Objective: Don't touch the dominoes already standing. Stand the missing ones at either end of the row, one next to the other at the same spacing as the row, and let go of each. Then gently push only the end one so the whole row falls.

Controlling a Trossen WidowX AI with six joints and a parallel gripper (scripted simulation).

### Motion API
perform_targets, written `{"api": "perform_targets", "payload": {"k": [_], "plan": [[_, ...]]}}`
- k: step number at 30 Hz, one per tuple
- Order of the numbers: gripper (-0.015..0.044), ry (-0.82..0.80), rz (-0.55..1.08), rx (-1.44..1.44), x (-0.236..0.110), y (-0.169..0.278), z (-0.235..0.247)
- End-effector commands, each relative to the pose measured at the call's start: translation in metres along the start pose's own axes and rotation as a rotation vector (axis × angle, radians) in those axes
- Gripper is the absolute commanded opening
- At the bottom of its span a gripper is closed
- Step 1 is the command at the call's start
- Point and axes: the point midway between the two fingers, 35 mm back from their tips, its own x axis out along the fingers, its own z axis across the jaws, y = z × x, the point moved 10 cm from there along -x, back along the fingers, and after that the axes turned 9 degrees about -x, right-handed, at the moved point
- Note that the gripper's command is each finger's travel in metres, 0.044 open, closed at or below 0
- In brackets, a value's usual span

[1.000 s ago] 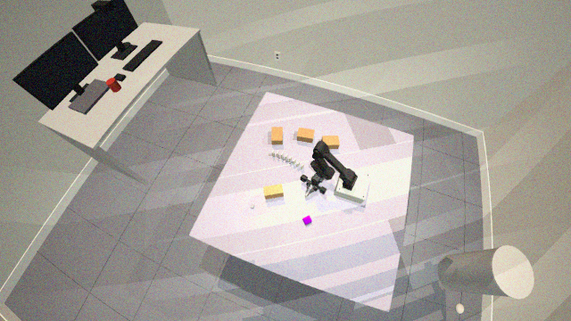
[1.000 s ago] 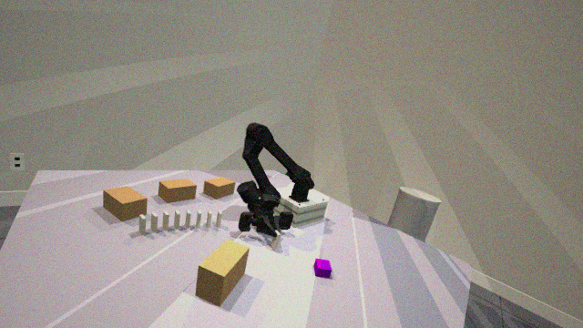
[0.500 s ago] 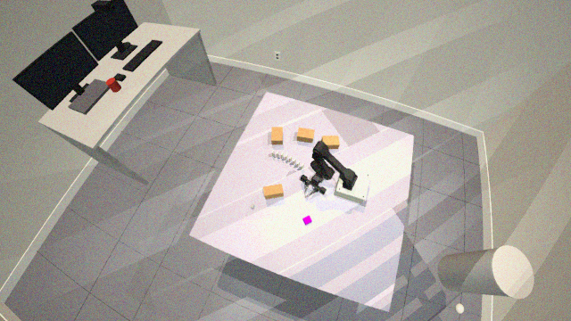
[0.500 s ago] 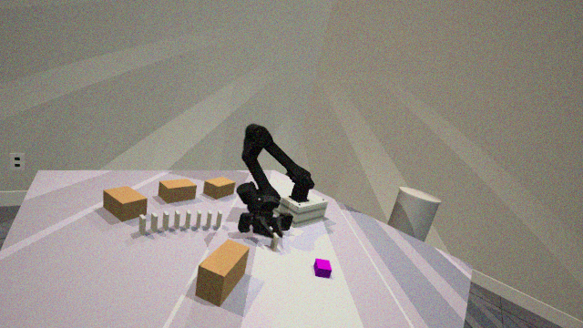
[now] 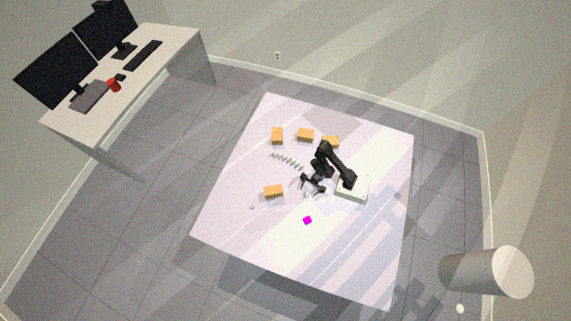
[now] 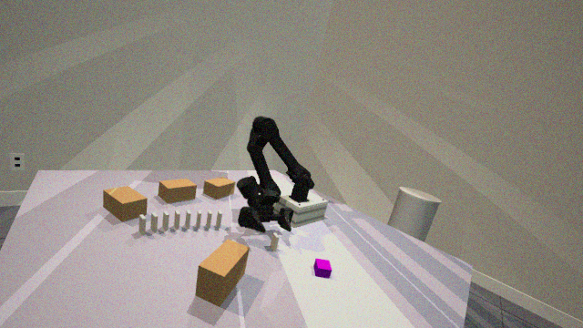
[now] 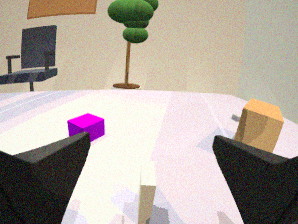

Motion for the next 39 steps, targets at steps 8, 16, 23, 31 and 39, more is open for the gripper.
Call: {"api": "perform_targets", "payload": {"k": [8, 16, 23, 31, 39], "plan": [[0.044, 0.013, 0.044, 0.1, 0.004, -0.025, -0.01], [0.044, 0.164, 0.459, 0.771, 0.056, -0.025, -0.054], [0.044, 0.442, 0.86, 1.163, 0.101, -0.068, -0.067], [0.044, 0.719, 1.116, 1.27, 0.122, -0.121, -0.056], [0.044, 0.878, 1.29, 1.279, 0.122, -0.154, -0.041]]}}
